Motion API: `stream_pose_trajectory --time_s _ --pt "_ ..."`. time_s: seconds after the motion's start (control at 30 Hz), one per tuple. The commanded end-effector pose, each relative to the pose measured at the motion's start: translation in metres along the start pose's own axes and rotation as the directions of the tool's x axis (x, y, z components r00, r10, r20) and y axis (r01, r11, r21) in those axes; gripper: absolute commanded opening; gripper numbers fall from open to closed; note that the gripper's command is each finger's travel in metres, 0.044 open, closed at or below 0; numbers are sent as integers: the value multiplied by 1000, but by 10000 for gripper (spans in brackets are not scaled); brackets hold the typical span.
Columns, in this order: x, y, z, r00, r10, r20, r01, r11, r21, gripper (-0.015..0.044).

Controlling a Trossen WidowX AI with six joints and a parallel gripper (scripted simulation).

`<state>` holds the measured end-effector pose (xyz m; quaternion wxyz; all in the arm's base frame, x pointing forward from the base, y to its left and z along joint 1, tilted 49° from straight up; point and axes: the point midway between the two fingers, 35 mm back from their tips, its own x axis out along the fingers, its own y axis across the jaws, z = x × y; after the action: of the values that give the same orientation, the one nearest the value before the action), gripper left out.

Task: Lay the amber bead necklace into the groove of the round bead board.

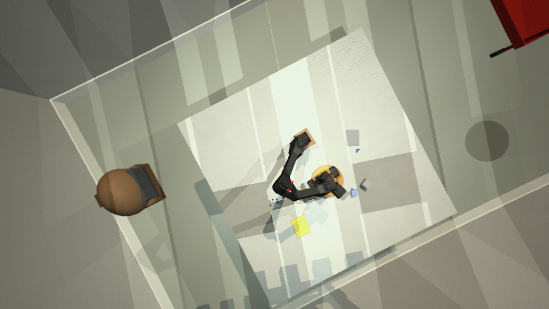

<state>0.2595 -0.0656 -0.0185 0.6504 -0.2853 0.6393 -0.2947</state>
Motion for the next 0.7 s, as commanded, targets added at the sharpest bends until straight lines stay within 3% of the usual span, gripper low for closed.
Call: stream_pose_trajectory --time_s 0.0,0.63,0.67 --pt "-5 0 0 1000 -4 5 4 1000 -2 0" --pt "3 -12 -4 1000 -5 4 5 1000 -2 0" --pt "0 -11 -4 1000 1 4 -1 1000 1 26"
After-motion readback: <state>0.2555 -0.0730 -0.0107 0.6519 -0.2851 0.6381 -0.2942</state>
